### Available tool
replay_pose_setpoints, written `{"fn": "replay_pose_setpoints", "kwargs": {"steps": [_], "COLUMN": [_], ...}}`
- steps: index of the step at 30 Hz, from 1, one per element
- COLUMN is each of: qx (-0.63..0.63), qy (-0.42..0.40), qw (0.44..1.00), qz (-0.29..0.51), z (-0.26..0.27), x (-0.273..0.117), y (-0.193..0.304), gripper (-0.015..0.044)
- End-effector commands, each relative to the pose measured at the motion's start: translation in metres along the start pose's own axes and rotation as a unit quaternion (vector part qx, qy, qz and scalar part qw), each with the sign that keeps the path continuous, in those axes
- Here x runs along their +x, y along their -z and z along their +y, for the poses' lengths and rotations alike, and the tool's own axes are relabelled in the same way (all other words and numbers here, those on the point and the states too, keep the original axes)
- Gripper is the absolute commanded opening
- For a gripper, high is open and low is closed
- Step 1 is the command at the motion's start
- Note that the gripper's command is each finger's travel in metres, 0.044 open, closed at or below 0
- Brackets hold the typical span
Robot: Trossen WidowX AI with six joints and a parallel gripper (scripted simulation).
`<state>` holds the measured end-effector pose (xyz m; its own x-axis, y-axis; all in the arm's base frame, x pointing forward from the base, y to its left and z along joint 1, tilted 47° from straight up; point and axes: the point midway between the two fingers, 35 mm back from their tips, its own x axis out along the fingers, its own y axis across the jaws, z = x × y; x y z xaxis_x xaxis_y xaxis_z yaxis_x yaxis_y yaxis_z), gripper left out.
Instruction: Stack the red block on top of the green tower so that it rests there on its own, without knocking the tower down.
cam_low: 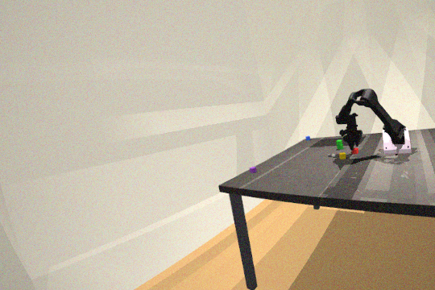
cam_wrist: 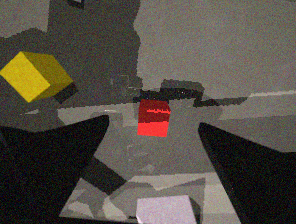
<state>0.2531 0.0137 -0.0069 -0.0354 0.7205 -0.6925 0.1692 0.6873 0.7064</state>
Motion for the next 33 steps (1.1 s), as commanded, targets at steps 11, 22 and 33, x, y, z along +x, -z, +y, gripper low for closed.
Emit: {"fn": "replay_pose_setpoints", "kwargs": {"steps": [11,22,33], "qx": [0.002,0.002,0.002], "qy": [-0.003,-0.003,-0.003], "qw": [1.000,1.000,1.000], "qz": [0.000,0.000,0.000], "z": [0.001,0.001,0.001], "x": [0.022,0.026,0.026], "y": [0.001,0.001,0.001], "gripper": [0.0440,0.0440,0.0282]}}
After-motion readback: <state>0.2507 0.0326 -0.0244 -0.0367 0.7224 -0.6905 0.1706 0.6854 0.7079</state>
